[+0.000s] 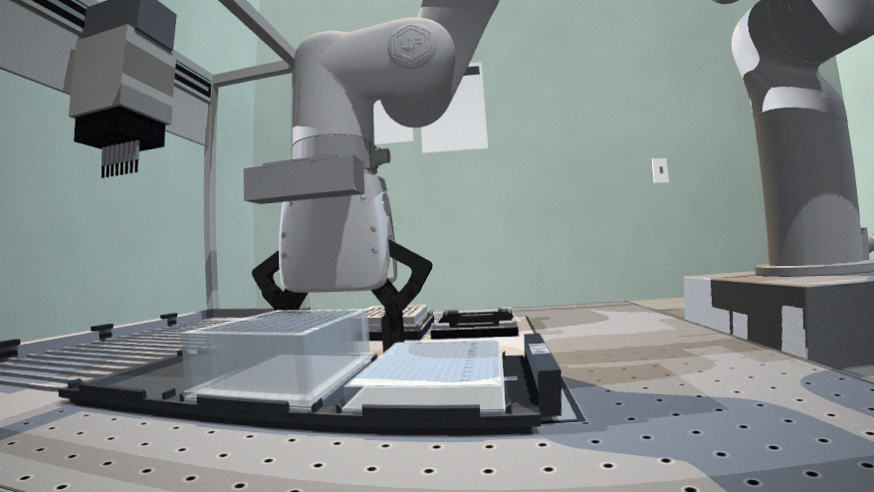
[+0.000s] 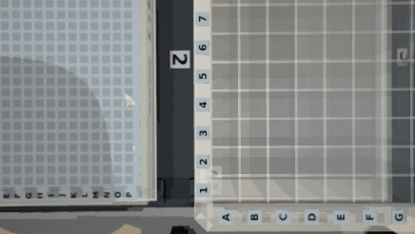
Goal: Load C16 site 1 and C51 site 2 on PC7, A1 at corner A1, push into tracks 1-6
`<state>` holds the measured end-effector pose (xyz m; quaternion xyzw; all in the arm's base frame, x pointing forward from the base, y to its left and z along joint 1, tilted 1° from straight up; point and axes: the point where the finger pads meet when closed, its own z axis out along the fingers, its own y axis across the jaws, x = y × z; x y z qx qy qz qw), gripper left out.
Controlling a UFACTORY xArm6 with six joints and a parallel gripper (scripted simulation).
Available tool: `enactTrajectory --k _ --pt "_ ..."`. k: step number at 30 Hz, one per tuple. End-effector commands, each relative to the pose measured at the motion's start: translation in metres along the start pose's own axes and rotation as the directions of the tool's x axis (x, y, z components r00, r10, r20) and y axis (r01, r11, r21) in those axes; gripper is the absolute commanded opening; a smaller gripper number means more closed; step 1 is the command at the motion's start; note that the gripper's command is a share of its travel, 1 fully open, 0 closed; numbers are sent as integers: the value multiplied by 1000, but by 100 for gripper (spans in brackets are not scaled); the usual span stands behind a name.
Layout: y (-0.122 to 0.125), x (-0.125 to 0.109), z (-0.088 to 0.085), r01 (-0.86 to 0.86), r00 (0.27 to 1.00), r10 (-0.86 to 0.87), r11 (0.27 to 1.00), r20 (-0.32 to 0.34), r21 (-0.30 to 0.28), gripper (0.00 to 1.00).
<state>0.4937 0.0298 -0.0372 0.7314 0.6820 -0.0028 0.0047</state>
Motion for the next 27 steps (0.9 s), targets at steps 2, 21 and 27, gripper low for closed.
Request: enactTrajectory --k 2,21,27 --pt "2 0 -1 0 1000 0 1000 -1 -4 100" --pt "1 0 -30 0 1000 0 1000 -1 -4 100" --pt "1 0 -40 0 1000 0 1000 -1 -4 100"
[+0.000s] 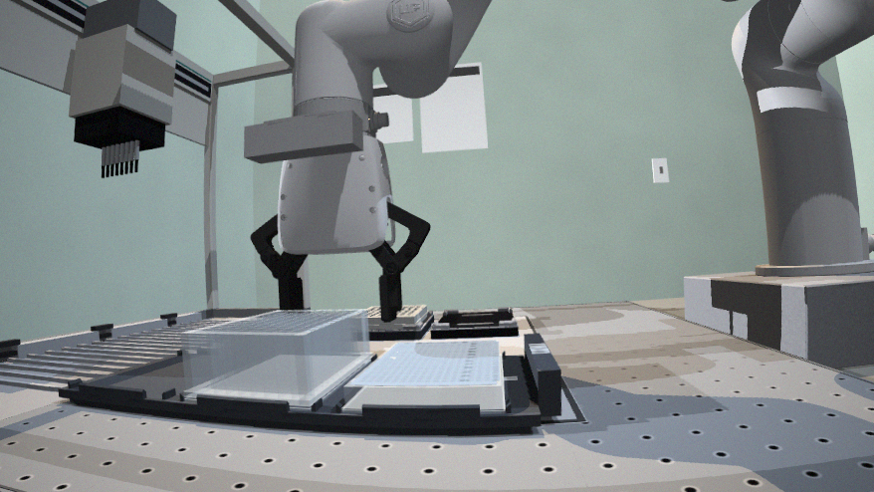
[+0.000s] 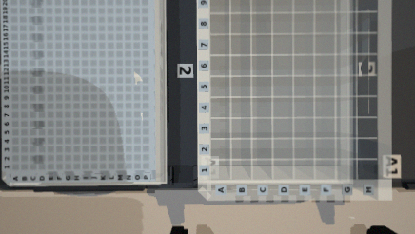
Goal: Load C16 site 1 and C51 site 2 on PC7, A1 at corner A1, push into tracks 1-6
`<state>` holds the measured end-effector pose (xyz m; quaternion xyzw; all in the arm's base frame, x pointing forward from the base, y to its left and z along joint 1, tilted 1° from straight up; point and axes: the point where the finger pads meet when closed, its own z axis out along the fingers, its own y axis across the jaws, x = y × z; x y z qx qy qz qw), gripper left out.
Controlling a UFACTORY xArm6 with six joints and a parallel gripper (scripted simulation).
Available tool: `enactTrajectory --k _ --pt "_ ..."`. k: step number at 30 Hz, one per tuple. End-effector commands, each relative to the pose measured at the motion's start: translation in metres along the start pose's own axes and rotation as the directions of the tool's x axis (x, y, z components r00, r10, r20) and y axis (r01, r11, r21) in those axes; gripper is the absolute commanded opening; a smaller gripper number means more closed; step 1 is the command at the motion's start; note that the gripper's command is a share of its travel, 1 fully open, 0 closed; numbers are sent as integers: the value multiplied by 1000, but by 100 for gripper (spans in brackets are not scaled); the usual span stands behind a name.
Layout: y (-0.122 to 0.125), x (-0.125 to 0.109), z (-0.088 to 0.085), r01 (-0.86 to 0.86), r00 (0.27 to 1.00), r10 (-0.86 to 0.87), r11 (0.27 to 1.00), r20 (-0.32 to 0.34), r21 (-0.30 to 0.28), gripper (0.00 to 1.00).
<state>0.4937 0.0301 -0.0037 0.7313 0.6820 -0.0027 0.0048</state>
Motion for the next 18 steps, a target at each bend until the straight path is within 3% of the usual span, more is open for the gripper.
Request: enactTrajectory --k 1,18 --pt "1 0 -8 0 1000 0 1000 -1 -4 100" --pt "1 0 -33 0 1000 0 1000 -1 -4 100"
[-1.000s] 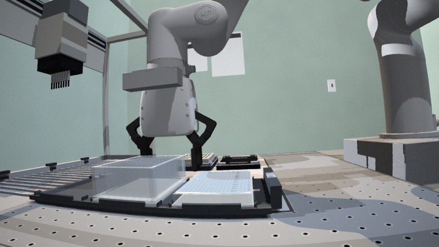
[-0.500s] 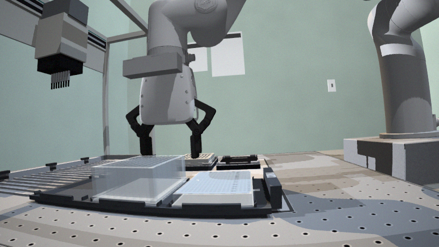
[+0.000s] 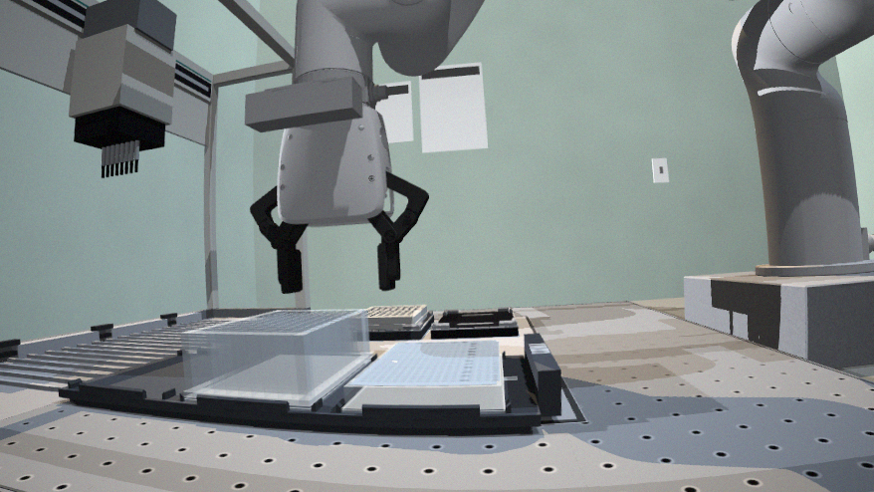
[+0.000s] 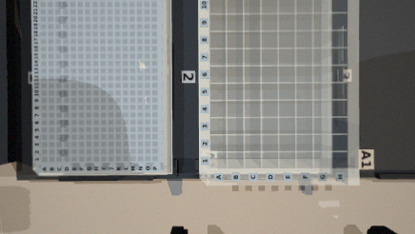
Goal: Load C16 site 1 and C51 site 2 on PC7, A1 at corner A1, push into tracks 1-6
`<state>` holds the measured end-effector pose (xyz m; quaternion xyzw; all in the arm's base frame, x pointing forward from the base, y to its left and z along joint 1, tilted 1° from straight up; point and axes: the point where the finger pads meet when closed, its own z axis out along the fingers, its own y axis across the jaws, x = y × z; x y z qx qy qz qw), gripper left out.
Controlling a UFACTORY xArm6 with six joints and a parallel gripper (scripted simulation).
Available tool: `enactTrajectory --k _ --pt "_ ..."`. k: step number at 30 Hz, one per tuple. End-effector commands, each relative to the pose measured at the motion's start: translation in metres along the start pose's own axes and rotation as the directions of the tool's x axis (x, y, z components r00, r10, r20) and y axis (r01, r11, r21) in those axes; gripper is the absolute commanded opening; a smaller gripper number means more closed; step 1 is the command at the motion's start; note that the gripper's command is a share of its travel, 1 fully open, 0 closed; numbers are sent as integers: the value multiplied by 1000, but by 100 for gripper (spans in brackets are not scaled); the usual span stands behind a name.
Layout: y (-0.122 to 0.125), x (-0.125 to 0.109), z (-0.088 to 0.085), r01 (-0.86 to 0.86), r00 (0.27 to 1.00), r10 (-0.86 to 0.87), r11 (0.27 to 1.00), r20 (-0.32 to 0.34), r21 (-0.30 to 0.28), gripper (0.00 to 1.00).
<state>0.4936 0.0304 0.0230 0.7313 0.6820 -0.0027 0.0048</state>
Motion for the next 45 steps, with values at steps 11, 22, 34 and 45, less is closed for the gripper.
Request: enactTrajectory --k 11,22,34,45 --pt "1 0 -21 0 1000 0 1000 -1 -4 100" --pt "1 0 -40 0 1000 0 1000 -1 -4 100" --pt "1 0 -56 0 1000 0 1000 -1 -4 100" --pt "1 5 -56 0 1000 0 1000 -1 -4 100"
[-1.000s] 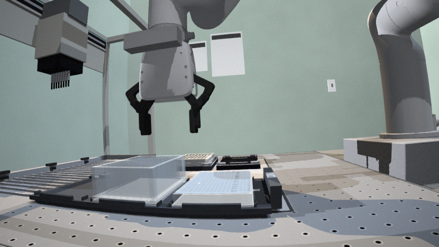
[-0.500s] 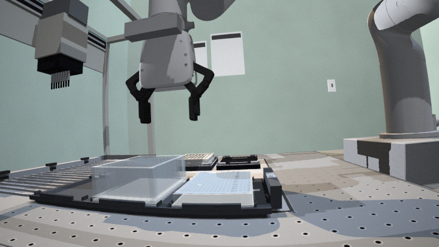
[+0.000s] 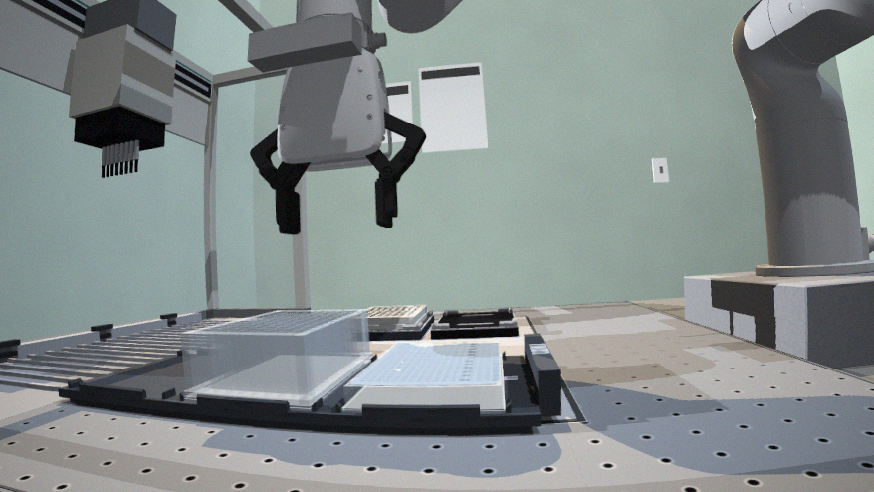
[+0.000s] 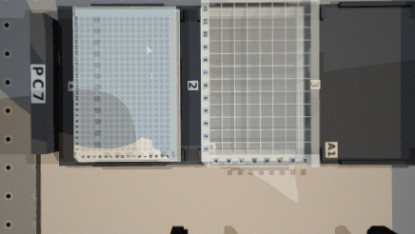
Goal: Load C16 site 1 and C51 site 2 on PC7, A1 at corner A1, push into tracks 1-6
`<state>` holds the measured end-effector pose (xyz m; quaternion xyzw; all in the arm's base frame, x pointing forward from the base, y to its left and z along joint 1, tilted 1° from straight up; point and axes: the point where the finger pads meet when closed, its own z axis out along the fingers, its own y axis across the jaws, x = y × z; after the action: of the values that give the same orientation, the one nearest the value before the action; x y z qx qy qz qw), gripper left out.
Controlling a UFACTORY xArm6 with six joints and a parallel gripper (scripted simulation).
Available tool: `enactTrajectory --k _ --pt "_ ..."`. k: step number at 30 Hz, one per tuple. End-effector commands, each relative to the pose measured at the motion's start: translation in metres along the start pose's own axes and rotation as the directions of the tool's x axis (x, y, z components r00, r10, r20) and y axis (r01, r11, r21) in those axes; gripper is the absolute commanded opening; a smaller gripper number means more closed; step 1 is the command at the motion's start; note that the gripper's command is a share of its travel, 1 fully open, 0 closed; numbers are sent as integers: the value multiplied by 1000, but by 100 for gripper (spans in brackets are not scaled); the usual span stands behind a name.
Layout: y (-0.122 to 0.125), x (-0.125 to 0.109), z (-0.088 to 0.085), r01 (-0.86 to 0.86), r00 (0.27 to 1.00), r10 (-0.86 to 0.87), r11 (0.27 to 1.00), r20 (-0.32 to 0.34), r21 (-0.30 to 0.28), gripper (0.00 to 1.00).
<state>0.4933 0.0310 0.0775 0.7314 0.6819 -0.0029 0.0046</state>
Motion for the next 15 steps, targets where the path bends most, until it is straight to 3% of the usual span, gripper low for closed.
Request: enactTrajectory --k 1,11,15 --pt "1 10 -2 0 1000 0 1000 -1 -4 100" --pt "1 60 -2 0 1000 0 1000 -1 -4 100" --pt "1 70 -2 0 1000 0 1000 -1 -4 100"
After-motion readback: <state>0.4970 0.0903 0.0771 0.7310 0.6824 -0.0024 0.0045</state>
